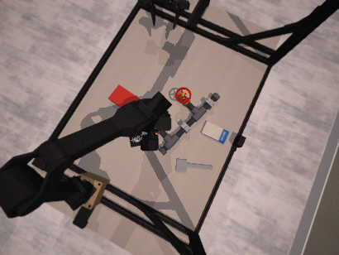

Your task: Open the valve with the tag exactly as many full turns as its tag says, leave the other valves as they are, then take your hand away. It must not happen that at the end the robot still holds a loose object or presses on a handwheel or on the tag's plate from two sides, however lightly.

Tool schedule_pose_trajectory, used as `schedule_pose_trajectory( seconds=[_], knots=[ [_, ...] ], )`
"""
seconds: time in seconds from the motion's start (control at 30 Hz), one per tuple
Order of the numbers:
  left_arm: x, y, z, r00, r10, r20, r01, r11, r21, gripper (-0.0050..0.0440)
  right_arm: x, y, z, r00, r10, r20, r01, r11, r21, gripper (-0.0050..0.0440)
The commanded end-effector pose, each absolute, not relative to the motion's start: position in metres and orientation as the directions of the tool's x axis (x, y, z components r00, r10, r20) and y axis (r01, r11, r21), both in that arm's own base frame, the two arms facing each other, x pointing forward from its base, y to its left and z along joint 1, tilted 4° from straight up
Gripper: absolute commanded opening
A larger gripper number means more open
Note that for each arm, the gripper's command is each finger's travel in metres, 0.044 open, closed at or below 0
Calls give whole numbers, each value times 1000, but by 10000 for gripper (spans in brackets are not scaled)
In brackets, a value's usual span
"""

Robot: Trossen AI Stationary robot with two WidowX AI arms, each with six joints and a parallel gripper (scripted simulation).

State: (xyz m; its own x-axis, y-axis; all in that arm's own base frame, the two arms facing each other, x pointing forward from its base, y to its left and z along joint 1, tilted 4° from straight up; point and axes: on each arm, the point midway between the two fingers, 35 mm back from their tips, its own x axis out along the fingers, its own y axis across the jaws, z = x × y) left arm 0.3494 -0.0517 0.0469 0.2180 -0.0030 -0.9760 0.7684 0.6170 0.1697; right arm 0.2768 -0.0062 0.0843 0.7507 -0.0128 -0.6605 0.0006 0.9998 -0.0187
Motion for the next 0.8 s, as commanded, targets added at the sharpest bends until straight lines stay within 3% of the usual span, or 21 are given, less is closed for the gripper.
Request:
schedule_pose_trajectory(
  seconds=[0.0,0.3,0.5,0.77],
  knots=[
    [349,-52,48,219,-2,-976,767,618,171,0,277,-6,84,751,-13,-661,1,1000,-19,400],
    [349,-52,47,218,-3,-976,729,665,161,0,277,-6,84,751,-13,-660,1,1000,-19,400],
    [349,-52,47,219,-3,-976,384,919,83,0,277,-6,84,751,-13,-660,1,1000,-19,400],
    [349,-52,47,219,-3,-976,-28,1000,-9,0,277,-6,84,751,-13,-660,1,1000,-19,400]
  ],
)
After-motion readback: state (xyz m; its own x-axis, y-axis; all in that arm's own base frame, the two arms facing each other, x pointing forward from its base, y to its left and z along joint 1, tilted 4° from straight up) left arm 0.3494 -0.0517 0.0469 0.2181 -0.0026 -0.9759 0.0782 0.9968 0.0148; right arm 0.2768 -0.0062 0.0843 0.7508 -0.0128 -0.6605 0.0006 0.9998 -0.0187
